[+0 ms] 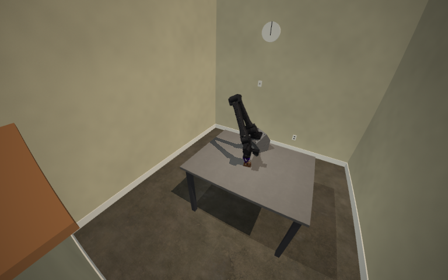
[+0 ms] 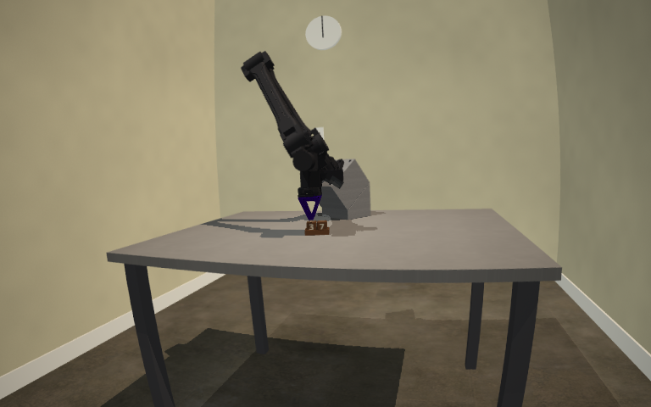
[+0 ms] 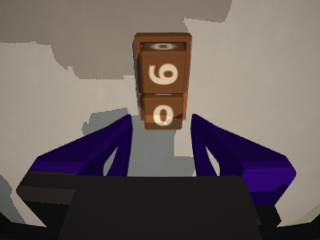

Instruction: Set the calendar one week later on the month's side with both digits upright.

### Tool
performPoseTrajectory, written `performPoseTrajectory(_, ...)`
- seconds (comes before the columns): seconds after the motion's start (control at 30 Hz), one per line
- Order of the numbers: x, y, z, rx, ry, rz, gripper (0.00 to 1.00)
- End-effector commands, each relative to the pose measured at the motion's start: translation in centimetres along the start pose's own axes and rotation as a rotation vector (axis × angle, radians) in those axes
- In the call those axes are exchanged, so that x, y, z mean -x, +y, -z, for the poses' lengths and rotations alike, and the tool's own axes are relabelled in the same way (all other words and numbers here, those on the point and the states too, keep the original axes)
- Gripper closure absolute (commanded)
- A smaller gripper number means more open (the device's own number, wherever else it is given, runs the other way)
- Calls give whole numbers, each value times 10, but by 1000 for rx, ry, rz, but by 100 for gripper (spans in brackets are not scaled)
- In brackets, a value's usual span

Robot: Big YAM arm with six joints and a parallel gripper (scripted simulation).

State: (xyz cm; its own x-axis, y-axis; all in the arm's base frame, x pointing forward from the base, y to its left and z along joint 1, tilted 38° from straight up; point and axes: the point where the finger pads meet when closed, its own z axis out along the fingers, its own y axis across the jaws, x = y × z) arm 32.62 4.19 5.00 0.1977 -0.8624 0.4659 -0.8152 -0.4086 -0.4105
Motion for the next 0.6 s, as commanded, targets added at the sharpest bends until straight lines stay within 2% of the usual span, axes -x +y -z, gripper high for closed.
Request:
performPoseTrajectory(0.0, 0, -2, 3, -19, -3, -2, 54)
performPoseTrajectory(0.57, -1, -8, 3, -17, -2, -1, 54)
